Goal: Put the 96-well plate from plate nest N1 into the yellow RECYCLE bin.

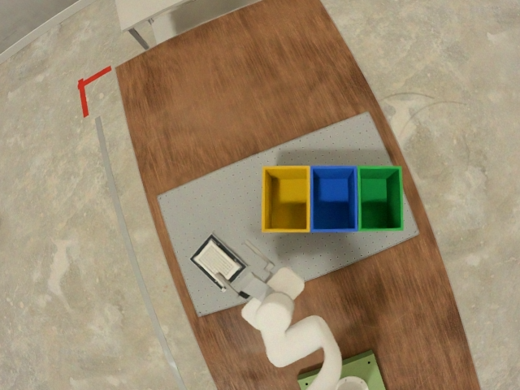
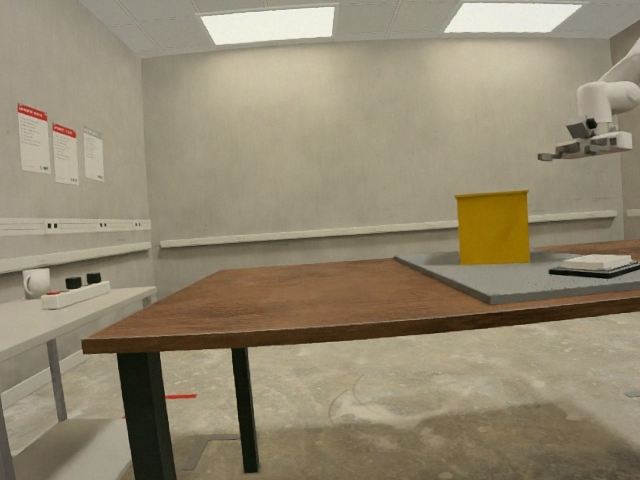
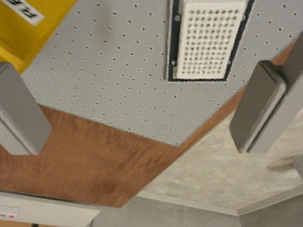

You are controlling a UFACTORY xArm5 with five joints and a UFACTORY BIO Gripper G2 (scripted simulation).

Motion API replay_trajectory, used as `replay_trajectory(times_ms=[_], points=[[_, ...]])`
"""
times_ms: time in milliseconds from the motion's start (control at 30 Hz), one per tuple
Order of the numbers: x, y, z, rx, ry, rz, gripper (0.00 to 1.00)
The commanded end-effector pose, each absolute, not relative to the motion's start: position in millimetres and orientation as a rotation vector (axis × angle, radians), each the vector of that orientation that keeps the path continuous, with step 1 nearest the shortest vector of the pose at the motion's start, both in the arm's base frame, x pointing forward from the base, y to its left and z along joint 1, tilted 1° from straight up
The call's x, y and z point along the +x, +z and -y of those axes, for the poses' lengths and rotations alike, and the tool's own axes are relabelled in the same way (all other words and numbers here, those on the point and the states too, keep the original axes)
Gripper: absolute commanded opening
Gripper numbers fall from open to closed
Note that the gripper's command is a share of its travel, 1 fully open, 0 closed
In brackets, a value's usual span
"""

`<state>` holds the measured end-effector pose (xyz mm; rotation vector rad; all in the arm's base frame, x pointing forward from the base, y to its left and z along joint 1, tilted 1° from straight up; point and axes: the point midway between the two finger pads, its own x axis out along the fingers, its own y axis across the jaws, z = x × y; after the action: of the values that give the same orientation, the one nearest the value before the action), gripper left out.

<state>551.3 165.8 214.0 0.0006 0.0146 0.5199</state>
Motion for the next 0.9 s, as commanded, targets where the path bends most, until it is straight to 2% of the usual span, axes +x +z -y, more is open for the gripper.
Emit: replay_trajectory(times_ms=[0, 600, 867], points=[[558, 209, -194, 0.002, 0.518, -0.011, 0.37], [568, 190, -271, 0.002, 0.518, -0.011, 0.37], [570, 187, -283, 0.002, 0.518, -0.011, 0.37]])
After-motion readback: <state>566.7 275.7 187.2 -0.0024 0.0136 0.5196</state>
